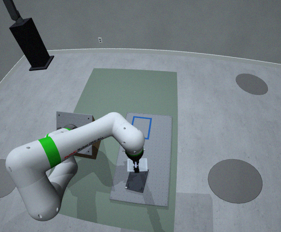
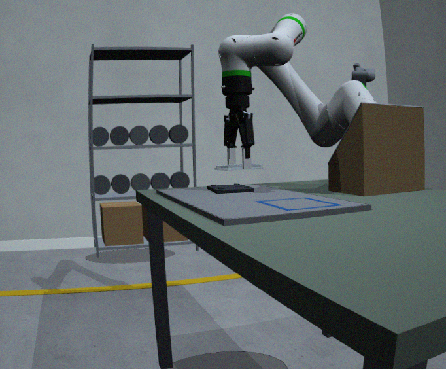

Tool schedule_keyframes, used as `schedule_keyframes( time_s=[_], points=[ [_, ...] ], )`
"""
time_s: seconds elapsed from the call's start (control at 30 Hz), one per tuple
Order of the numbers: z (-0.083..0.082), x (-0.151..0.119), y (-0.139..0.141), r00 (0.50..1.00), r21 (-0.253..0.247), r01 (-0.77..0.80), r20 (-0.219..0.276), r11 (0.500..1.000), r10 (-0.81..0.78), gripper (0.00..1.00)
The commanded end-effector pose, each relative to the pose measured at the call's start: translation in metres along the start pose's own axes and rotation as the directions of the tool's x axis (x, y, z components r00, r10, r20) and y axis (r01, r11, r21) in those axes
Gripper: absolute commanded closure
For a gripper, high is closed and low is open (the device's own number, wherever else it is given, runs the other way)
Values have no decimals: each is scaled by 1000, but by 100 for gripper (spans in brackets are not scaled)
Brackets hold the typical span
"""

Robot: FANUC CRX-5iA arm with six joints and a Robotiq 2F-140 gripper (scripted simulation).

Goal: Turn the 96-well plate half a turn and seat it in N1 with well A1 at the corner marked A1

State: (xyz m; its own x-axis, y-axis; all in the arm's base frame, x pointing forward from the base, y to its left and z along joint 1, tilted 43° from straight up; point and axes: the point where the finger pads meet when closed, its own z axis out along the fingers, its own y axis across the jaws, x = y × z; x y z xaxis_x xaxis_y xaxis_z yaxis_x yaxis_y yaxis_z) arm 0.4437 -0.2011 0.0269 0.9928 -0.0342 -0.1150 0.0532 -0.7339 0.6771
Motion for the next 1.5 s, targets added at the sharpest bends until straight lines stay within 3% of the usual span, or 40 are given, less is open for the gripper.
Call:
schedule_keyframes(
  time_s=[0.0, 0.5, 0.87, 1.17, 1.47],
  points=[
    [0, 0, 6, 1000, 1, 0, 0, 1000, 0, 100],
    [-2, -5, 56, 1000, 1, 0, 0, 1000, 0, 100],
    [-2, -7, 76, 1000, 1, 0, 0, 1000, 0, 100],
    [-2, -7, 76, 973, 1, -231, 0, 973, 231, 100],
    [-2, -7, 76, 861, 1, -508, 0, 861, 508, 100]
  ],
)
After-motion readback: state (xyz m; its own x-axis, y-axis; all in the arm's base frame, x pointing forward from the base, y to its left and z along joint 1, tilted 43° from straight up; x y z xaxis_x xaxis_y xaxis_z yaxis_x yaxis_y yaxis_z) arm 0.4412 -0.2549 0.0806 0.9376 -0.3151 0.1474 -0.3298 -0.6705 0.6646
